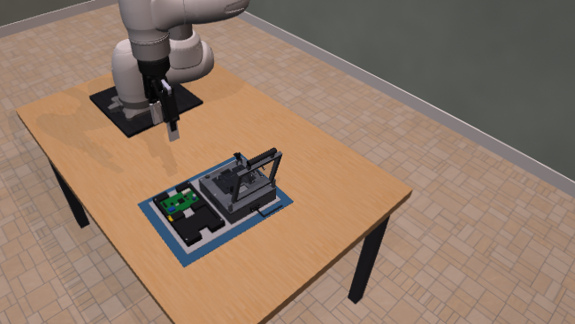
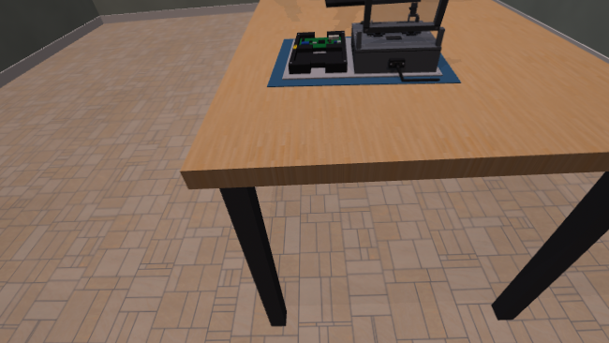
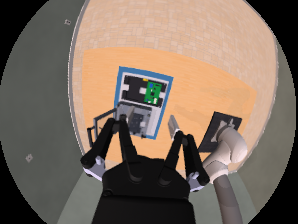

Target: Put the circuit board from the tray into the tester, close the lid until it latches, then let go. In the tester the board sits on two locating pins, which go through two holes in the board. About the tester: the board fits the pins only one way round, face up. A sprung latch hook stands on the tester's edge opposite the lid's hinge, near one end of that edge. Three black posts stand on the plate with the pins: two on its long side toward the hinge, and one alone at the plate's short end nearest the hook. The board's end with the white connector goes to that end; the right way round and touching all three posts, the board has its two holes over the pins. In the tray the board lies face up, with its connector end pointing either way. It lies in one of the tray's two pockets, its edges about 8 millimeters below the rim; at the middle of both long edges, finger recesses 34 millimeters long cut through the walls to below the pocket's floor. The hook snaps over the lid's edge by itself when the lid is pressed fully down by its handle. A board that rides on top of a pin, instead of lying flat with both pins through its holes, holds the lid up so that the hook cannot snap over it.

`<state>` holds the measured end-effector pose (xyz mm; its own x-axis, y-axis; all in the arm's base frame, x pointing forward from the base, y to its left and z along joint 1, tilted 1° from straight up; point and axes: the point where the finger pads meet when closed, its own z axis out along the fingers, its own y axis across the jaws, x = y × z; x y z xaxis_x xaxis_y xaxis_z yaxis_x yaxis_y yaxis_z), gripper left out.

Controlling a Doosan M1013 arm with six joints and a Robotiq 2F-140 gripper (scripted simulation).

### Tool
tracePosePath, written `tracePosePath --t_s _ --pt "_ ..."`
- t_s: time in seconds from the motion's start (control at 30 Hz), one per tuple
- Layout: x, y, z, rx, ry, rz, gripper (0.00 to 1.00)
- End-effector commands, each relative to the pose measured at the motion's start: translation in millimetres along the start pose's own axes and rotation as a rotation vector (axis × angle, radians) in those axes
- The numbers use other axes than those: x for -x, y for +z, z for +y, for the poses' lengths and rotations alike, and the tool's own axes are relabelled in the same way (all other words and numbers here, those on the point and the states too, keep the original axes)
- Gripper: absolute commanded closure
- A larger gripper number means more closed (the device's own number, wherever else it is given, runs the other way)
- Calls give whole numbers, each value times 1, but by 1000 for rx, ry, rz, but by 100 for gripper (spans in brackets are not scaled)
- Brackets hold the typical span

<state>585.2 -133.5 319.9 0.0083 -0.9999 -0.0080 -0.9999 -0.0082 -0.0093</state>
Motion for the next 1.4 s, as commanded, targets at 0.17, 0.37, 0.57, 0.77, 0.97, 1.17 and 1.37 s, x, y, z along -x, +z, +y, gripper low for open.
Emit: tracePosePath --t_s 0.17,0.37,0.57,0.77,0.97,1.17,1.37 --pt "0 0 0 0 0 0 42" --pt "0 0 0 0 0 0 42" --pt "0 0 0 0 0 0 42" --pt "0 0 0 0 0 0 42" --pt "0 0 0 0 24 0 42" --pt "0 0 0 0 127 0 42" --pt "0 0 0 0 251 0 42"
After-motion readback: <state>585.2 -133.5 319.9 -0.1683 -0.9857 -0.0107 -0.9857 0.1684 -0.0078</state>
